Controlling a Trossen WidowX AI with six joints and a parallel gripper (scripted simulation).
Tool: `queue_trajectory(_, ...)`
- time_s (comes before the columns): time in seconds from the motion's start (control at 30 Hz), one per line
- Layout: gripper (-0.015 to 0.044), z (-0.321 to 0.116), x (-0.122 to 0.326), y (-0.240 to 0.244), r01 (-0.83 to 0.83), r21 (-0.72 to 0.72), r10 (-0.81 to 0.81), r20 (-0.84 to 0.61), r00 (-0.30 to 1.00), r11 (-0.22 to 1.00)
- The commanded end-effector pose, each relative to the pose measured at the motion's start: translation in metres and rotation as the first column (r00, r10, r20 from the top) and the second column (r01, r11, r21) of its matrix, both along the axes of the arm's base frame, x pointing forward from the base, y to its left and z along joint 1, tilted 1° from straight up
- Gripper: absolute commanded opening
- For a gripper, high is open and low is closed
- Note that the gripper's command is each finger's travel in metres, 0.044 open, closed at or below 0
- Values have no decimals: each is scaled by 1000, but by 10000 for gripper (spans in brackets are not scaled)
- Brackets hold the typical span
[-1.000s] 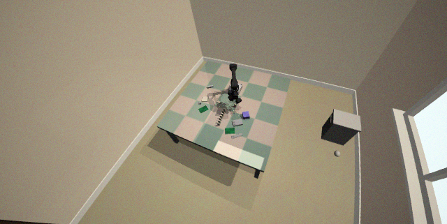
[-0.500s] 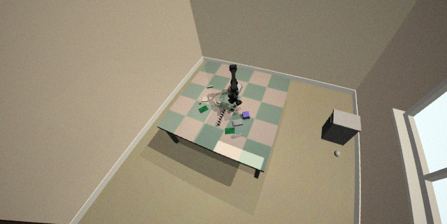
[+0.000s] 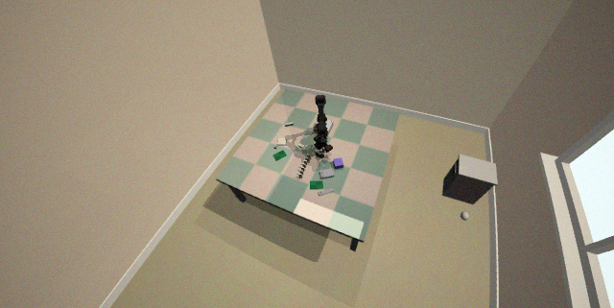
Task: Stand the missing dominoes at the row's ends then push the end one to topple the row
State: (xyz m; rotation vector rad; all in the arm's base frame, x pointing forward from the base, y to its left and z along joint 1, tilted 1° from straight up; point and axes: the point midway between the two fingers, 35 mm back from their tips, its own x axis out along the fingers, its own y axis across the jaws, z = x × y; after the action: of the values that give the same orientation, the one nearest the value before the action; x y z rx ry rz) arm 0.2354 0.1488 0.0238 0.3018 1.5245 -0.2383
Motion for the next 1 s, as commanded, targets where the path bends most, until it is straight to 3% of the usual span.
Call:
queue_trajectory(0.0, 414, -5, -1, 0, -6, 2, 6, -4, 1000, 1000)
queue_trajectory(0.4, 107, -5, -1, 0, -6, 2, 6, -4, 1000, 1000)
queue_trajectory(0.73, 107, -3, -1, 0, -6, 2, 6, -4, 1000, 1000)
queue_trajectory(0.97, 107, 94, 3, 0, -2, 0, 2, -2, 1000, 1000)
